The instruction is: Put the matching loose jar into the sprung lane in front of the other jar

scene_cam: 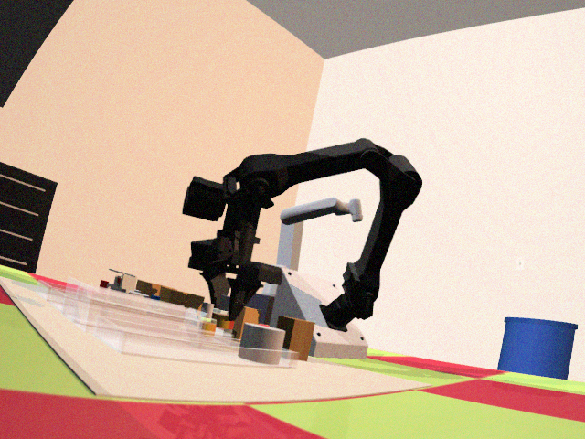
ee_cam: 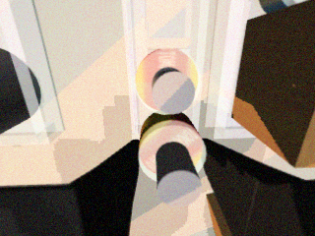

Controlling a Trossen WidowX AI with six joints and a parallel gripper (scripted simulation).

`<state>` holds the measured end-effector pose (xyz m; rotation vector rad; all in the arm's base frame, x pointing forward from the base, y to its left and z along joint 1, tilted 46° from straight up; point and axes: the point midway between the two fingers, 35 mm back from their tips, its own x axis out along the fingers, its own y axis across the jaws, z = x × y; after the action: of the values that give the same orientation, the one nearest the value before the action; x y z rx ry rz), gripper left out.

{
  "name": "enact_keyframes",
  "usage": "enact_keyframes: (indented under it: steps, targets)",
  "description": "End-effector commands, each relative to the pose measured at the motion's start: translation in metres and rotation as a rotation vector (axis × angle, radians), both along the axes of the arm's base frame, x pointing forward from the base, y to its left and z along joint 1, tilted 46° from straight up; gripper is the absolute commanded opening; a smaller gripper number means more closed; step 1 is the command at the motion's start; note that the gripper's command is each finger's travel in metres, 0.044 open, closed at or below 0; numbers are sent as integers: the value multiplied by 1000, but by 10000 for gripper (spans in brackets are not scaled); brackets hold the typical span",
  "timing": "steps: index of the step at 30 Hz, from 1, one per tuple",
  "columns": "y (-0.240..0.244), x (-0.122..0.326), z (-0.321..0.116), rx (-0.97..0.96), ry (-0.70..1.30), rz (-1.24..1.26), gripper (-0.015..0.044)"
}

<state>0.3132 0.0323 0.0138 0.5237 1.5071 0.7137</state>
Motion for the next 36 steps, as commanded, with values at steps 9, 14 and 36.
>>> enact_keyframes:
  steps: [9, 14, 36]
  targets:
    - [-1, 13, 6, 3, -28, -7, 0]
    - [-1, 15, 6, 3, -29, -7, 0]
    - [-1, 23, 9, 4, -29, -7, 0]
